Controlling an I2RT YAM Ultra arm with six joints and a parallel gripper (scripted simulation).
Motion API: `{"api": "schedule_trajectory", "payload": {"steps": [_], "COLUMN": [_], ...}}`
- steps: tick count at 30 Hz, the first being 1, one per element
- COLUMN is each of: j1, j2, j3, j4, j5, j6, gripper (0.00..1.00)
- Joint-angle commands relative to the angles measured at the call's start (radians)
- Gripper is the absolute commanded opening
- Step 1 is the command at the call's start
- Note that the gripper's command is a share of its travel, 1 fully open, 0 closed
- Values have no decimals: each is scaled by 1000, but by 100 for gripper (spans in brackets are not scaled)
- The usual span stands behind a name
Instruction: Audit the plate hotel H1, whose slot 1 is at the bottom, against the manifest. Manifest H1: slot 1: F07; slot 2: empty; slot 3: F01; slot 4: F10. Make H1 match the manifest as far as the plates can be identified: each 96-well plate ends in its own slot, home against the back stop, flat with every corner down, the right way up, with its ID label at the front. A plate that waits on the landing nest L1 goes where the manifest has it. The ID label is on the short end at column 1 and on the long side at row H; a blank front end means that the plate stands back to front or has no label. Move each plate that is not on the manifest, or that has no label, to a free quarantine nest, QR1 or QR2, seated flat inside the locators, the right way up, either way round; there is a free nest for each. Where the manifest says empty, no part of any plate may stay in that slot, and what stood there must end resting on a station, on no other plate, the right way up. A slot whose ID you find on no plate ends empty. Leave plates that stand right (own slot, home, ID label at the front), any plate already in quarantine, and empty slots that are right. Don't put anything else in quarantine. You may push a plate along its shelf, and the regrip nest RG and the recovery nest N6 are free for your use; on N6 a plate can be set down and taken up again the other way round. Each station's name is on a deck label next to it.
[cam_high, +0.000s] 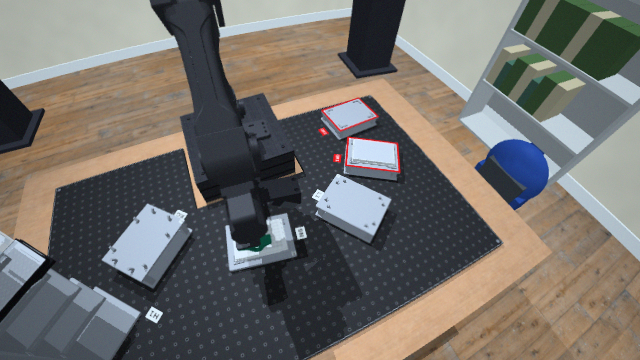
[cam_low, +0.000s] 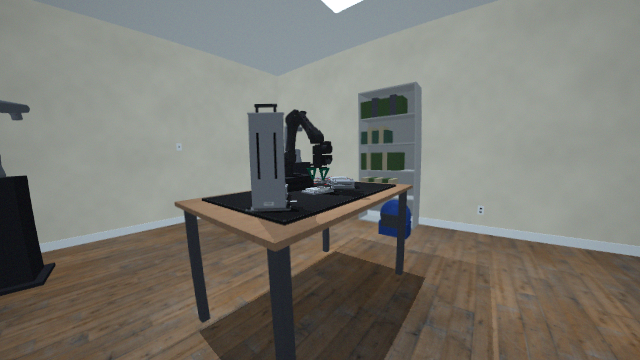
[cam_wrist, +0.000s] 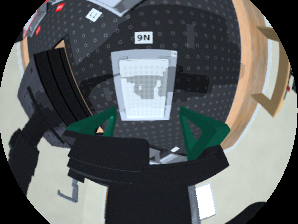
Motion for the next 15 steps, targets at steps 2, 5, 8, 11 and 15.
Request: {"api": "schedule_trajectory", "payload": {"steps": [2,5,8,11,15], "j1": [1,1,7,7,7], "j2": [-20,-20,-24,-24,-24], "j3": [15,15,10,10,10], "j4": [-42,-42,-41,-41,-41], "j5": [-2,-2,-2,-2,-2], "j6": [3,3,49,69,149], "gripper": [100,100,100,100,100]}}
